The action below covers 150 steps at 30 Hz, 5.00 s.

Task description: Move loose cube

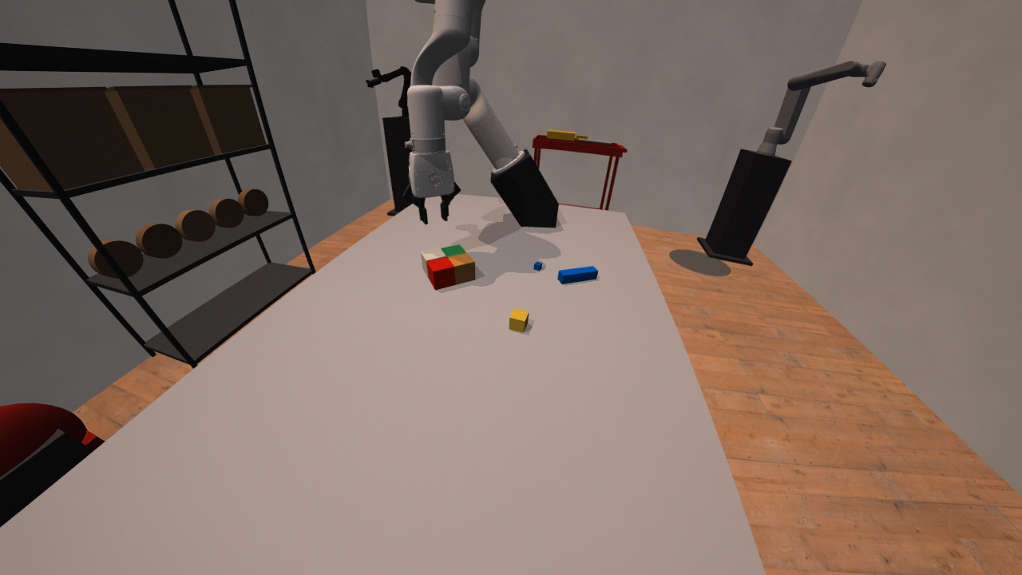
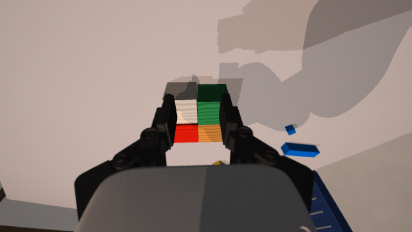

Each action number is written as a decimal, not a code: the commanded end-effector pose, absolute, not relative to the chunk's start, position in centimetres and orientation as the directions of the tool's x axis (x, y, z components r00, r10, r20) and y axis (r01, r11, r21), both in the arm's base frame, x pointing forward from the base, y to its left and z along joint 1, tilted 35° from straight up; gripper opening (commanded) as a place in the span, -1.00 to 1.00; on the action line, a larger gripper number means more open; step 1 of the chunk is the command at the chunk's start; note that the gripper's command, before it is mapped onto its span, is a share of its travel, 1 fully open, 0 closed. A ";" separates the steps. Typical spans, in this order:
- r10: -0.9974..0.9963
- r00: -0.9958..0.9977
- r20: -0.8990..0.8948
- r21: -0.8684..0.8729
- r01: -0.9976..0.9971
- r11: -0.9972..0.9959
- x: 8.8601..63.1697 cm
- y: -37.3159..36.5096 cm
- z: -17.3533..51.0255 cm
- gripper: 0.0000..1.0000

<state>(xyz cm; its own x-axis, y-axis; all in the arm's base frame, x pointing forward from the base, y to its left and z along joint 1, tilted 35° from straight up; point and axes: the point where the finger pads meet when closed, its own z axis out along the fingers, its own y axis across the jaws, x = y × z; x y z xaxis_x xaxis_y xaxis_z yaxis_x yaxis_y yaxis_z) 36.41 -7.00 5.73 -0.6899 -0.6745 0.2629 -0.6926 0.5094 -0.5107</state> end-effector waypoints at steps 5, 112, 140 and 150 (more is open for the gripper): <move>-0.677 -0.687 0.262 -0.511 -0.694 0.507 36.5 -6.9 5.8 -0.02; -0.676 -0.688 0.263 -0.513 -0.694 0.506 39.2 -11.9 -2.4 -0.02; -0.676 -0.688 0.263 -0.513 -0.694 0.506 39.3 -11.8 -2.5 -0.02; -0.676 -0.688 0.263 -0.513 -0.694 0.506 39.6 -11.5 -2.6 -0.02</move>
<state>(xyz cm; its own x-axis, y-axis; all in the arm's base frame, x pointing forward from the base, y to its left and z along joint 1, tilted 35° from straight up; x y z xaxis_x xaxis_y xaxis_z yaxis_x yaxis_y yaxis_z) 39.49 -11.68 -2.60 -0.6885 -0.6753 0.2645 -0.6936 0.5067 -0.5120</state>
